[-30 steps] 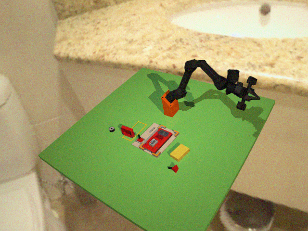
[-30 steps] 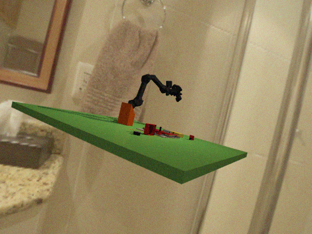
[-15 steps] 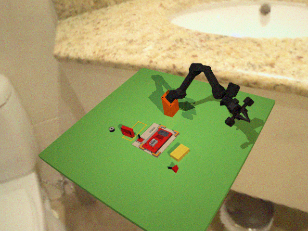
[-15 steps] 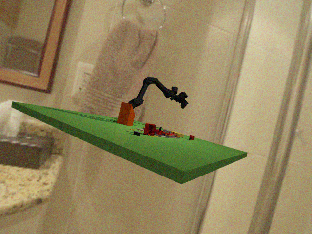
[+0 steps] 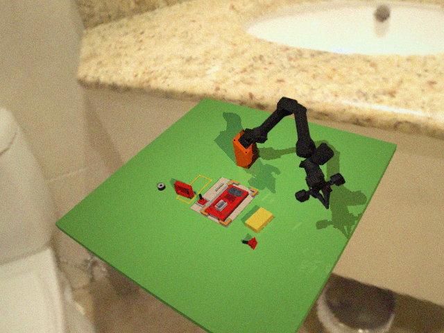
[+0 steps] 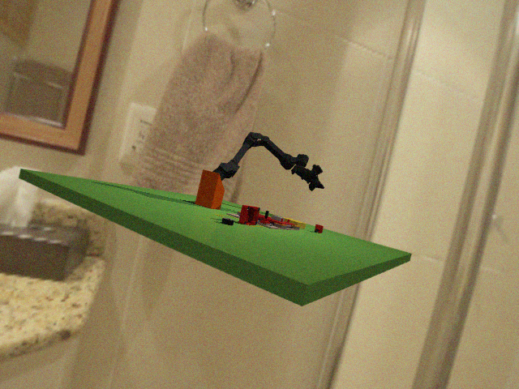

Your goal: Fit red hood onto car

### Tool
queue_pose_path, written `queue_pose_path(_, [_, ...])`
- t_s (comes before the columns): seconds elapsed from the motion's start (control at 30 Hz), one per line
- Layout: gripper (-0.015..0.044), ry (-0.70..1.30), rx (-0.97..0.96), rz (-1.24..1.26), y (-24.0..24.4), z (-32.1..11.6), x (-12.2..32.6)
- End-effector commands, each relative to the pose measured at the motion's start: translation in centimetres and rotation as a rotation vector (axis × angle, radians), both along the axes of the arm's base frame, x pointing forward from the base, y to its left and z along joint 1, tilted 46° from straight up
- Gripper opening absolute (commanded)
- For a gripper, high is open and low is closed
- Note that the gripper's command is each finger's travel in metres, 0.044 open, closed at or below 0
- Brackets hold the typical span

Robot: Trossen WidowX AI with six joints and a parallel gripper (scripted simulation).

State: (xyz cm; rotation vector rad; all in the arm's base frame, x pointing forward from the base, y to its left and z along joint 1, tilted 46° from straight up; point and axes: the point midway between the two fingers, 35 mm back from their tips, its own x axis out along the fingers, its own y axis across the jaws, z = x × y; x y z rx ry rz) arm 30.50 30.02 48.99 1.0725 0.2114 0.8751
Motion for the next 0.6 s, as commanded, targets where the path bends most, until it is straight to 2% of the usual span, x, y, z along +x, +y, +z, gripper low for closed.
queue_pose_path(0.0, [0.0000, 0.056, -0.077, -0.050, -0.8, -3.4, 3.4])
queue_pose_path(0.57, [0.0000, 0.403, -0.334, -0.202, -6.9, -17.9, 13.8])
